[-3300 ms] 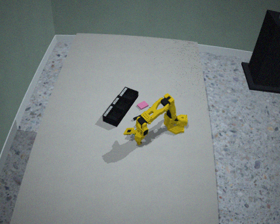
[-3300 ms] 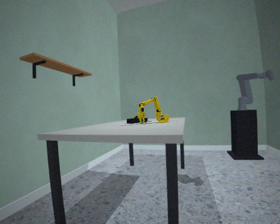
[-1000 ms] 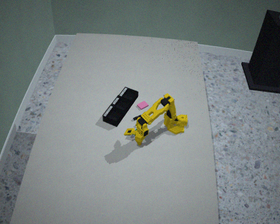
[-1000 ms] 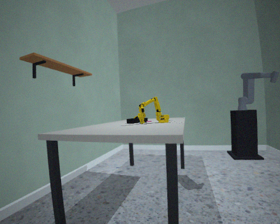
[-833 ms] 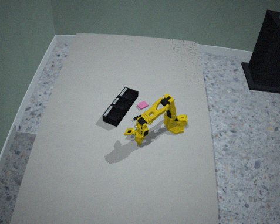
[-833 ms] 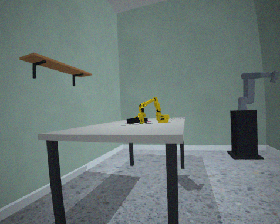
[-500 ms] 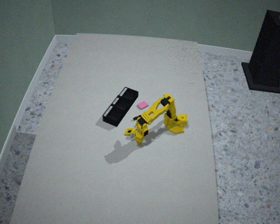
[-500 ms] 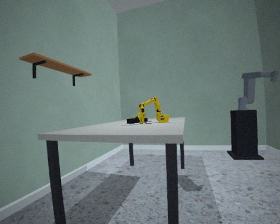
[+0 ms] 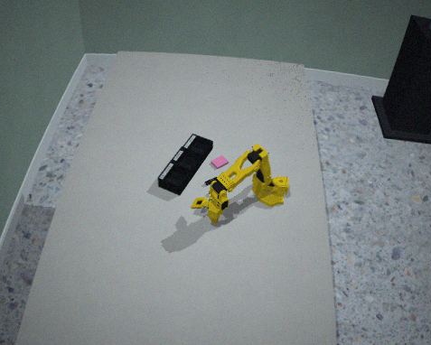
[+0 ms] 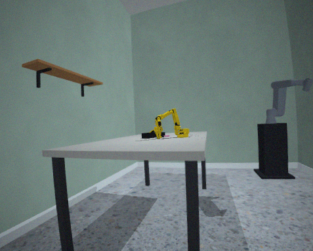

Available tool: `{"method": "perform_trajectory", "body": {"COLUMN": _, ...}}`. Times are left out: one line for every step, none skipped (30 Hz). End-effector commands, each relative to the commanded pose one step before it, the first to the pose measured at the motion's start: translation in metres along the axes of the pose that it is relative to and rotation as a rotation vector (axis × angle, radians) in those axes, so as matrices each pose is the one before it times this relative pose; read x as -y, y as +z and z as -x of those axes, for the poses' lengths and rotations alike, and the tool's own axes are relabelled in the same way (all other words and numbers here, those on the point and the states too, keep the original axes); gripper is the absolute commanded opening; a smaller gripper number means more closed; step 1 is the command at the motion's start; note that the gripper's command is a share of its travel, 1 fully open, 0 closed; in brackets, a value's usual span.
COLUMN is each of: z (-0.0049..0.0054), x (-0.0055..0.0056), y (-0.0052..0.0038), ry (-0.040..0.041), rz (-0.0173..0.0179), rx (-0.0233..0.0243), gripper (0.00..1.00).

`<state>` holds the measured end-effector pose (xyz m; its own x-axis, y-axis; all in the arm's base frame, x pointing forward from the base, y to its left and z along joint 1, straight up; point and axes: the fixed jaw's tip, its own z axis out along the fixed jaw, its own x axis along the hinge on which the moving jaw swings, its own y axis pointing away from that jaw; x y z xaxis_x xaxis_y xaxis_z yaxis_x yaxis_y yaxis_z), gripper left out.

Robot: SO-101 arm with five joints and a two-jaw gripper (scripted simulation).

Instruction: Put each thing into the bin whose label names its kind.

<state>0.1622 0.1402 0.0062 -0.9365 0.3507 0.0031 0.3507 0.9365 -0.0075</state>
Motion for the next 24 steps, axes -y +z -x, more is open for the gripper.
{"method": "perform_trajectory", "body": {"z": -0.00028, "x": -0.00388, "y": -0.006835, "ry": -0.00107, "rz": 0.0204, "rx": 0.01034, "gripper": 0.0}}
{"method": "perform_trajectory", "body": {"z": 0.0001, "x": -0.00003, "y": -0.001601, "ry": 0.0, "rz": 0.0, "rx": 0.0, "gripper": 0.0}}
{"method": "perform_trajectory", "body": {"z": 0.00011, "x": -0.00002, "y": -0.001877, "ry": 0.0, "rz": 0.0, "rx": 0.0, "gripper": 0.0}}
{"method": "perform_trajectory", "body": {"z": 0.0, "x": 0.0, "y": 0.0, "ry": 0.0, "rz": 0.0, "rx": 0.0, "gripper": 0.0}}
{"method": "perform_trajectory", "body": {"z": 0.0, "x": 0.0, "y": 0.0, "ry": 0.0, "rz": 0.0, "rx": 0.0, "gripper": 0.0}}
{"method": "perform_trajectory", "body": {"z": 0.0001, "x": 0.0, "y": -0.002141, "ry": 0.0, "rz": 0.0, "rx": 0.0, "gripper": 0.0}}
{"method": "perform_trajectory", "body": {"z": 0.0001, "x": 0.00003, "y": -0.002376, "ry": 0.0, "rz": 0.0, "rx": 0.0, "gripper": 0.0}}
{"method": "perform_trajectory", "body": {"z": 0.00009, "x": 0.00007, "y": -0.002569, "ry": 0.0, "rz": 0.0, "rx": 0.0, "gripper": 0.0}}
{"method": "perform_trajectory", "body": {"z": 0.00008, "x": 0.00011, "y": -0.002726, "ry": 0.0, "rz": 0.0, "rx": 0.00003, "gripper": 0.0}}
{"method": "perform_trajectory", "body": {"z": 0.00005, "x": 0.00016, "y": -0.002828, "ry": 0.0, "rz": -0.00003, "rx": 0.0, "gripper": 0.0}}
{"method": "perform_trajectory", "body": {"z": 0.00003, "x": 0.0002, "y": -0.002895, "ry": 0.0, "rz": 0.0, "rx": 0.0, "gripper": 0.0}}
{"method": "perform_trajectory", "body": {"z": 0.00001, "x": 0.00025, "y": -0.002891, "ry": 0.0, "rz": 0.0, "rx": 0.0, "gripper": 0.0}}
{"method": "perform_trajectory", "body": {"z": -0.00002, "x": 0.00029, "y": -0.002851, "ry": 0.0, "rz": 0.0, "rx": 0.00003, "gripper": 0.0}}
{"method": "perform_trajectory", "body": {"z": -0.00004, "x": 0.00031, "y": -0.002751, "ry": 0.0, "rz": 0.0, "rx": 0.0, "gripper": 0.0}}
{"method": "perform_trajectory", "body": {"z": -0.00006, "x": 0.00034, "y": -0.002603, "ry": 0.0, "rz": 0.0, "rx": 0.0, "gripper": 0.0}}
{"method": "perform_trajectory", "body": {"z": -0.00007, "x": 0.00035, "y": -0.002417, "ry": 0.0, "rz": 0.0, "rx": 0.0, "gripper": 0.0}}
{"method": "perform_trajectory", "body": {"z": -0.00009, "x": 0.00034, "y": -0.002183, "ry": 0.0, "rz": -0.00003, "rx": 0.0, "gripper": 0.0}}
{"method": "perform_trajectory", "body": {"z": -0.00008, "x": 0.00032, "y": -0.001929, "ry": 0.0, "rz": 0.0, "rx": 0.00003, "gripper": 0.0}}
{"method": "perform_trajectory", "body": {"z": -0.00008, "x": 0.00029, "y": -0.001639, "ry": 0.0, "rz": 0.0, "rx": 0.0, "gripper": 0.0}}
{"method": "perform_trajectory", "body": {"z": -0.00007, "x": 0.00024, "y": -0.001347, "ry": 0.0, "rz": 0.0, "rx": 0.0, "gripper": 0.0}}
{"method": "perform_trajectory", "body": {"z": 0.0, "x": 0.0, "y": 0.0, "ry": 0.0, "rz": 0.0, "rx": 0.0, "gripper": 0.0}}
{"method": "perform_trajectory", "body": {"z": 0.0, "x": 0.0, "y": 0.0, "ry": 0.0, "rz": 0.0, "rx": 0.0, "gripper": 0.0}}
{"method": "perform_trajectory", "body": {"z": -0.00006, "x": 0.0002, "y": -0.001049, "ry": 0.0, "rz": 0.0, "rx": 0.0, "gripper": 0.0}}
{"method": "perform_trajectory", "body": {"z": -0.00005, "x": 0.00015, "y": -0.000756, "ry": 0.0, "rz": 0.0, "rx": 0.0, "gripper": 0.0}}
